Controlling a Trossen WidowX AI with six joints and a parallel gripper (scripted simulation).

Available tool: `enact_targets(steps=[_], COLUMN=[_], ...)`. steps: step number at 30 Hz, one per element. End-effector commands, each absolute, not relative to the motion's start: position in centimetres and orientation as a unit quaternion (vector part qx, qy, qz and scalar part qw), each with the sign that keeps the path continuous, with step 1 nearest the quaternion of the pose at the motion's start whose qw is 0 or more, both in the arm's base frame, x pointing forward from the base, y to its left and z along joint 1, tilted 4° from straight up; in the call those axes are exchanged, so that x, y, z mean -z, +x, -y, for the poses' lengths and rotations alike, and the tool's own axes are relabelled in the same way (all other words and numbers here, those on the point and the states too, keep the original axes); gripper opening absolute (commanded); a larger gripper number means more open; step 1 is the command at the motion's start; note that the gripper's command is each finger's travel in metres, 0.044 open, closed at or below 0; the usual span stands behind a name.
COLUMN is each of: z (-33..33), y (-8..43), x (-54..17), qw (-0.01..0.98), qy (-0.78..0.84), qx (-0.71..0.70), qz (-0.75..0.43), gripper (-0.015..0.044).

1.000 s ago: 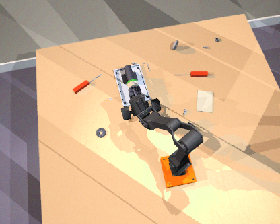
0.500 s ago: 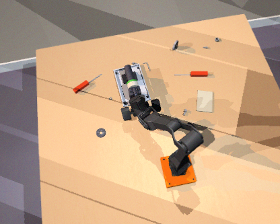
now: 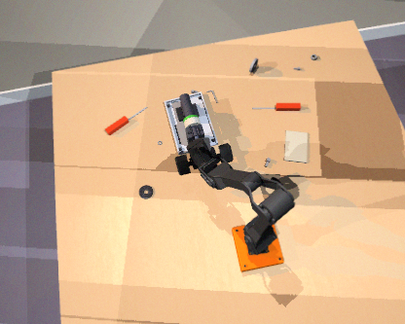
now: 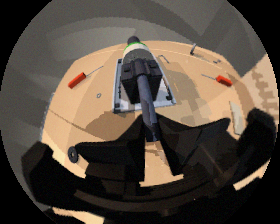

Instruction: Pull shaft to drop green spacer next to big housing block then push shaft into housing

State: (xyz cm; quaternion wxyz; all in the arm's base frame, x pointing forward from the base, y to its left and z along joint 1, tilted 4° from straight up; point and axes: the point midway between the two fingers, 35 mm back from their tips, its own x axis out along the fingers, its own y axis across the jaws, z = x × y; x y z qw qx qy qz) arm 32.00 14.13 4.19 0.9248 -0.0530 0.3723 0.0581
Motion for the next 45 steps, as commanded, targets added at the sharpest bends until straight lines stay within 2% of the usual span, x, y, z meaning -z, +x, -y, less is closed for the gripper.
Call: enact_targets(steps=[1,45], z=[-14.09,-14.01], y=[31.92,31.36], x=[-4.19,-4.17], qw=[0.925,0.925], qy=[-0.052,-0.052], qx=[-0.057,-0.057], qz=[-0.372,-0.373], gripper=[0.0000,0.0000])
